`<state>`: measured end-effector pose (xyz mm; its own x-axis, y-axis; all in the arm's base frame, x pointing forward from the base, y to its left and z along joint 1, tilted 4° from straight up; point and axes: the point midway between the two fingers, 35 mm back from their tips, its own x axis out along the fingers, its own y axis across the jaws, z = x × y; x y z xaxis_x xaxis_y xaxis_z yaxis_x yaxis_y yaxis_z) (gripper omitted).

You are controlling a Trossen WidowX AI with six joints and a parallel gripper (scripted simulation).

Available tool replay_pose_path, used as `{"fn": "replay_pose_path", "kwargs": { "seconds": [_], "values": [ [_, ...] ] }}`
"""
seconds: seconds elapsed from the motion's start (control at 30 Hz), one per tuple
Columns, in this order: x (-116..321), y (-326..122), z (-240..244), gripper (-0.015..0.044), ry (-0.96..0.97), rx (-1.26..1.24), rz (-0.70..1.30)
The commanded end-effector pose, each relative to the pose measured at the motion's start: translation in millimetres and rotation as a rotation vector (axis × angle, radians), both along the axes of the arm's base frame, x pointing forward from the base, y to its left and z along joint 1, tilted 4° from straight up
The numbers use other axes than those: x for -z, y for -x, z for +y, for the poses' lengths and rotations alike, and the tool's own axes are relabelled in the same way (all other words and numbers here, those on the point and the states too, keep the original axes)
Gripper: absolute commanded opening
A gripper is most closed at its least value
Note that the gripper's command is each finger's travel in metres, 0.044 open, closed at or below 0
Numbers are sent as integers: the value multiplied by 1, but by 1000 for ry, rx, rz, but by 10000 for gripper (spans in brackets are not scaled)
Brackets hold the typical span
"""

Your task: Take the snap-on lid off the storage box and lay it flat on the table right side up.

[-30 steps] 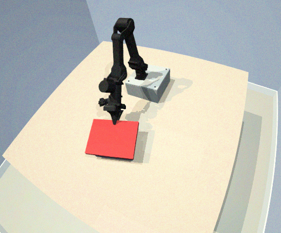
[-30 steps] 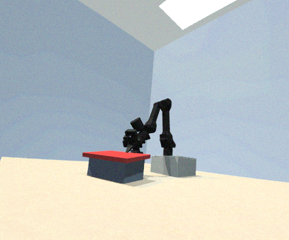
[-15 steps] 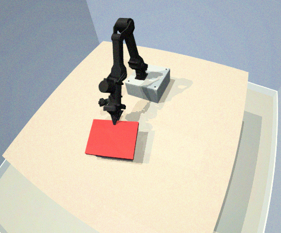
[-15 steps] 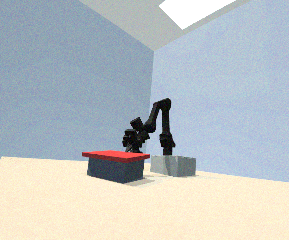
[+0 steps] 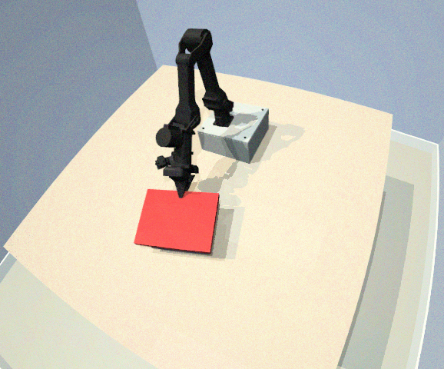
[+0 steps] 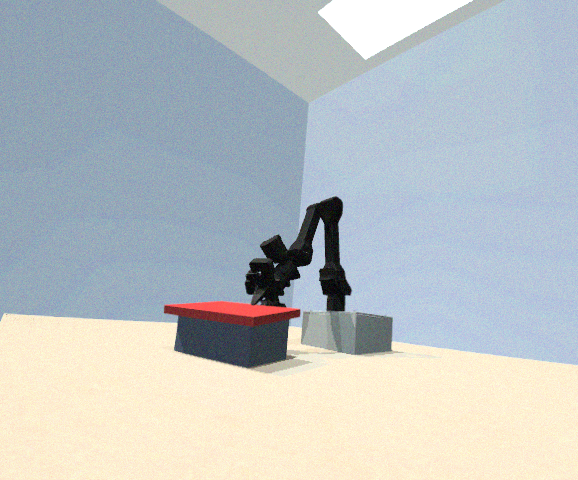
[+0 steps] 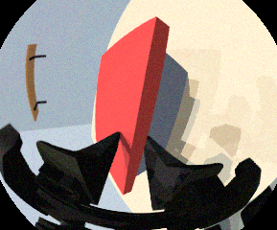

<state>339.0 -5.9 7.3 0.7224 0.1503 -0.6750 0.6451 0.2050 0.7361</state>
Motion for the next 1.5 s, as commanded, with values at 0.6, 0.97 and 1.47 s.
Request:
{"fn": "replay_pose_path", "kwargs": {
  "seconds": [0.6, 0.97, 1.47],
  "values": [
    [-23, -3, 2, 0, -1, 7, -6],
    [-38, -6, 3, 0, -1, 7, -7],
    [-57, -14, 6, 0, -2, 7, -8]
  ]
}}
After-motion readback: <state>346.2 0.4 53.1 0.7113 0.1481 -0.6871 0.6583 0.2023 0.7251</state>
